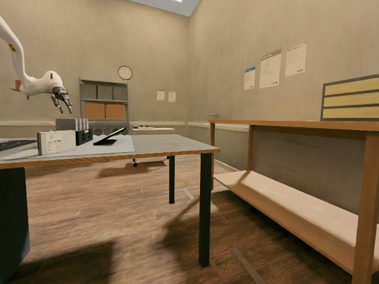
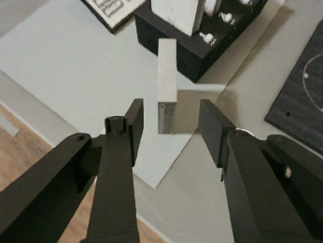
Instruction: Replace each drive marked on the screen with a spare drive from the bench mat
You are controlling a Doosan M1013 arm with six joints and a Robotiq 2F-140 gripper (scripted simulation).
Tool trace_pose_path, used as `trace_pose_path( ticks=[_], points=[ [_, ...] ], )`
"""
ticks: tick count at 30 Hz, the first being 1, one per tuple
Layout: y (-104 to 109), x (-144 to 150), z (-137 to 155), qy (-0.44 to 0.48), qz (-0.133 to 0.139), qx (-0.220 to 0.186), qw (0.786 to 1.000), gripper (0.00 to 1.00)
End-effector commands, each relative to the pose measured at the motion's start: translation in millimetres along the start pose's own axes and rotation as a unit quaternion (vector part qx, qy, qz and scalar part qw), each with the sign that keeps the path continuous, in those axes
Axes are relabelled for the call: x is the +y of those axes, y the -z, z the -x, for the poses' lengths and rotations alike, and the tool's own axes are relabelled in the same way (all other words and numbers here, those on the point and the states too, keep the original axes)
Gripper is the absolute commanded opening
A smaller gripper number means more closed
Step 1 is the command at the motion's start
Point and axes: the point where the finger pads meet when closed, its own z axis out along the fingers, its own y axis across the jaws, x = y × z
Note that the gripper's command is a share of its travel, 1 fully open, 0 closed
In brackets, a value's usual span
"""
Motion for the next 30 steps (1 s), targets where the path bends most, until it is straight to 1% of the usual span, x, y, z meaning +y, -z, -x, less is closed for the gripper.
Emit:
trace_pose_path(
  ticks=[1, 6, 10, 22, 25, 28, 30],
  points=[
    [0.9, -0.4, -0.3, 0.000, -0.001, -0.040, 0.999, 0.40],
    [0.1, 0.3, 0.0, 0.001, 0.001, -0.103, 0.995, 0.40],
    [0.9, -0.3, -0.1, 0.000, -0.001, -0.137, 0.991, 0.40],
    [1.2, -0.5, -0.2, 0.000, -0.002, -0.156, 0.988, 0.40],
    [0.5, 0.2, 0.1, 0.001, 0.000, -0.174, 0.985, 0.40],
    [0.2, 0.6, 0.3, 0.001, 0.001, -0.206, 0.978, 0.40],
    [0.2, 0.6, 0.3, 0.001, 0.001, -0.206, 0.978, 0.40]
  ],
)
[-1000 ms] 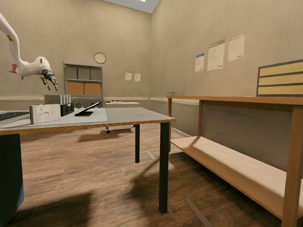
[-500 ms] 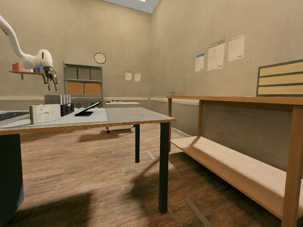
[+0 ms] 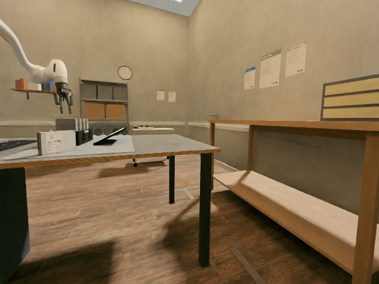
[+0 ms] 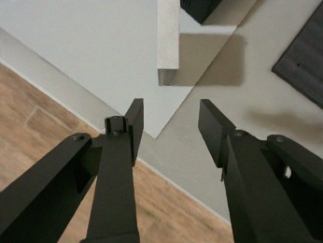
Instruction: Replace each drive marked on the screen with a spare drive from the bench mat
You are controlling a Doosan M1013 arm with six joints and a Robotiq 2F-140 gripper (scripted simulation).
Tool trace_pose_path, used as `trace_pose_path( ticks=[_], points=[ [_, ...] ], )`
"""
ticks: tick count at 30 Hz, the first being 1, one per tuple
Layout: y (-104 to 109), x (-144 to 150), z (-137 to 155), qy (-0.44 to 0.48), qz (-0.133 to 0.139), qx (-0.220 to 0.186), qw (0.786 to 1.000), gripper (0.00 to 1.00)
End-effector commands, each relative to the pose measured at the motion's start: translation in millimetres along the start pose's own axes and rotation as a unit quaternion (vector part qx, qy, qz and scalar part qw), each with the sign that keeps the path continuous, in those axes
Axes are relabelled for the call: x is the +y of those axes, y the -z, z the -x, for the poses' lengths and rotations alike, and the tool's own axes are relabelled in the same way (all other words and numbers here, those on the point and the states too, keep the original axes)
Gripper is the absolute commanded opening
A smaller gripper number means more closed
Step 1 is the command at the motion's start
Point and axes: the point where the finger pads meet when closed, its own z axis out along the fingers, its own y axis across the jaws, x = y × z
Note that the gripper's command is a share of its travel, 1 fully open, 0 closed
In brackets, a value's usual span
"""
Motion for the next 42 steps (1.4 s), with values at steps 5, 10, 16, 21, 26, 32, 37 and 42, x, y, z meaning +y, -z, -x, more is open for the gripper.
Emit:
trace_pose_path(
  ticks=[5, 10, 16, 21, 26, 32, 37, 42],
  points=[
    [0.2, 0.2, 0.1, 0.001, 0.001, -0.075, 0.997, 0.40],
    [0.4, 0.0, 0.2, 0.001, 0.000, -0.127, 0.992, 0.40],
    [1.3, -1.1, 0.1, 0.000, -0.002, -0.147, 0.989, 0.40],
    [1.4, -1.1, 0.1, 0.000, -0.002, -0.147, 0.989, 0.10],
    [1.4, -1.1, 0.1, 0.000, -0.002, -0.147, 0.989, 0.10],
    [1.4, -1.1, 0.1, 0.000, -0.002, -0.147, 0.989, 0.10],
    [1.4, -1.1, 0.1, 0.000, -0.002, -0.147, 0.989, 0.10],
    [1.4, -1.1, 0.1, 0.000, -0.002, -0.147, 0.989, 0.10]
  ],
)
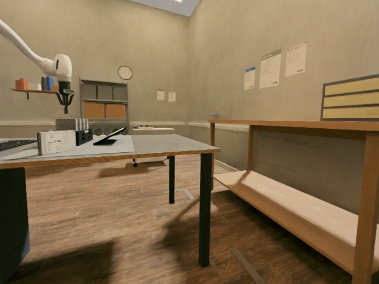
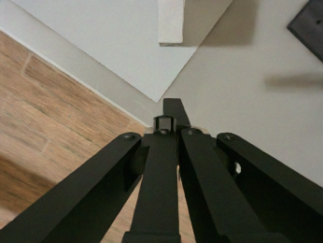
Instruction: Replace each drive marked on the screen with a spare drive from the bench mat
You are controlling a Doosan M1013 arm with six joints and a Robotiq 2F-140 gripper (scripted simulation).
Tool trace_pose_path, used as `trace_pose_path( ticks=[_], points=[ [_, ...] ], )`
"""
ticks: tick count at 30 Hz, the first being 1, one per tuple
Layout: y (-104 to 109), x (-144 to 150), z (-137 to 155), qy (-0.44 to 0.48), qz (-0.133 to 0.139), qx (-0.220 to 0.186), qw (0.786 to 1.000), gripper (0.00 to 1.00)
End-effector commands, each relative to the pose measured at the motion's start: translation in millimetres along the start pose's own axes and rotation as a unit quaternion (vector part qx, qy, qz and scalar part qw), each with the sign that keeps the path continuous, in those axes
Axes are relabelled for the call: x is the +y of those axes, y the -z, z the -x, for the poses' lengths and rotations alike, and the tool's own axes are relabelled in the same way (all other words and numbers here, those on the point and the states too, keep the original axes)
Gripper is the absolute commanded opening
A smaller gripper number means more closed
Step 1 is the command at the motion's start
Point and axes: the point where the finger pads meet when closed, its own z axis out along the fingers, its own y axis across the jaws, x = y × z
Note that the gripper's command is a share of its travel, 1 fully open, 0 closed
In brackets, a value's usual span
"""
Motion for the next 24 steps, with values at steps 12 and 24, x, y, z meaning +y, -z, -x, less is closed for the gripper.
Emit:
trace_pose_path(
  ticks=[12, 24],
  points=[
    [0.5, -0.3, 0.0, 0.000, 0.000, 0.000, 1.000, 0.10],
    [2.4, 25.9, -124.3, 0.174, 0.000, 0.000, 0.985, 0.10]
  ],
)
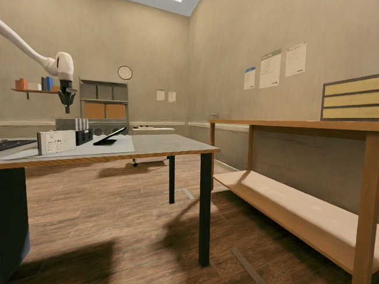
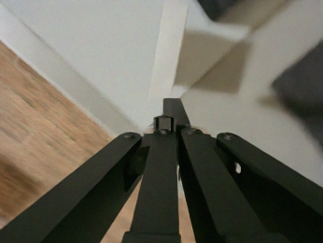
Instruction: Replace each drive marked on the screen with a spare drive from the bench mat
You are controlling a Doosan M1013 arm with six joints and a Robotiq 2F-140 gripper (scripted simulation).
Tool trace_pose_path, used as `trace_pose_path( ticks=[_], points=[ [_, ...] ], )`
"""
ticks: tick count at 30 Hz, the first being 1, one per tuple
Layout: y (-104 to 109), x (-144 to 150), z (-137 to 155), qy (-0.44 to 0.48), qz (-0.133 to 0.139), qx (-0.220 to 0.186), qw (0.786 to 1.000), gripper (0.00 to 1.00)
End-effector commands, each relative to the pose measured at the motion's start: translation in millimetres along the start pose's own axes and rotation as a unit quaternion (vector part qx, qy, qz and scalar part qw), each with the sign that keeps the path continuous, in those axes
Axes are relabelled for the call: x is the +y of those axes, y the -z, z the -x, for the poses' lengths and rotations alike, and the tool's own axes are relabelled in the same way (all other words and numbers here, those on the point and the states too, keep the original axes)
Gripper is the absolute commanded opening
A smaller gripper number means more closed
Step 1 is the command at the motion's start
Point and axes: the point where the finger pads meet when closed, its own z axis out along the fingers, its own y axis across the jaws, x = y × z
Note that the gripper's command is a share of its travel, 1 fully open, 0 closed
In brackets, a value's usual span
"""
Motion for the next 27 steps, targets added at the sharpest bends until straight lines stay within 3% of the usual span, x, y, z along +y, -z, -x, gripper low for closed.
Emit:
trace_pose_path(
  ticks=[1, 2, 5, 14, 27],
  points=[
    [0.6, 23.7, -52.1, 0.085, -0.003, -0.009, 0.996, 0.10],
    [0.6, 23.7, -52.1, 0.085, -0.003, -0.009, 0.996, 0.10],
    [-0.5, 57.6, -100.5, 0.168, -0.004, -0.009, 0.986, 0.10],
    [-4.2, 139.5, -175.7, 0.329, -0.005, -0.008, 0.944, 0.10],
    [-4.5, 144.3, -178.8, 0.337, -0.006, -0.008, 0.941, 0.10]
  ],
)
